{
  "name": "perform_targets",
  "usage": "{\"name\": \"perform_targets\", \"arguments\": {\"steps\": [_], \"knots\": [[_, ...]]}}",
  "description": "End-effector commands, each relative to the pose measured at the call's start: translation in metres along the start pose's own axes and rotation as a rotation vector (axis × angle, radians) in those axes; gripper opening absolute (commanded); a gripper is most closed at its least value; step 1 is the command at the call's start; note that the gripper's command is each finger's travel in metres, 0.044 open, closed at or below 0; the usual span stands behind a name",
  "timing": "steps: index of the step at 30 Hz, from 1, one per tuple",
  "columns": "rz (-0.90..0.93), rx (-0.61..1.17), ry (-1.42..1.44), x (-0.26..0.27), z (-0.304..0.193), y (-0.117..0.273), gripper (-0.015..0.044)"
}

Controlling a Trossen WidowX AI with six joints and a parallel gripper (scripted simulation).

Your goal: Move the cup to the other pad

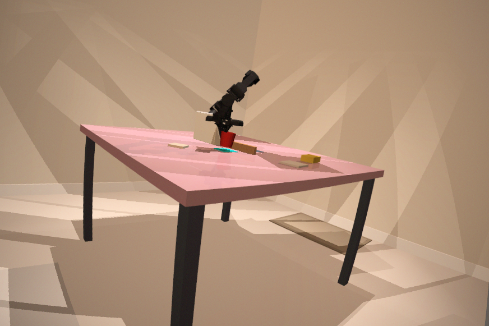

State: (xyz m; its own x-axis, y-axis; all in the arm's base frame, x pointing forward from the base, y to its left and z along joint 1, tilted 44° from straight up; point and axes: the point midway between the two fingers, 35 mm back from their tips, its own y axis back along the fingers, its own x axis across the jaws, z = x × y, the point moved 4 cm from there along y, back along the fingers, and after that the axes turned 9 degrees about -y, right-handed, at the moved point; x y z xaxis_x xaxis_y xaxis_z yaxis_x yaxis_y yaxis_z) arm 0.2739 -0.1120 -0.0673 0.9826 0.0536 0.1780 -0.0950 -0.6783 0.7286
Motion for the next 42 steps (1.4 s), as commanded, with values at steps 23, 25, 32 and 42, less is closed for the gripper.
{"name": "perform_targets", "arguments": {"steps": [23, 25, 32, 42], "knots": [[-0.003, 0.004, -0.003, -0.002, 0.000, -0.011, 0.0026], [-0.003, 0.004, -0.003, -0.002, 0.000, -0.011, 0.0079], [-0.003, 0.004, -0.003, -0.002, 0.000, -0.011, 0.0128], [-0.003, 0.005, -0.005, -0.002, 0.000, 0.000, 0.0128]]}}
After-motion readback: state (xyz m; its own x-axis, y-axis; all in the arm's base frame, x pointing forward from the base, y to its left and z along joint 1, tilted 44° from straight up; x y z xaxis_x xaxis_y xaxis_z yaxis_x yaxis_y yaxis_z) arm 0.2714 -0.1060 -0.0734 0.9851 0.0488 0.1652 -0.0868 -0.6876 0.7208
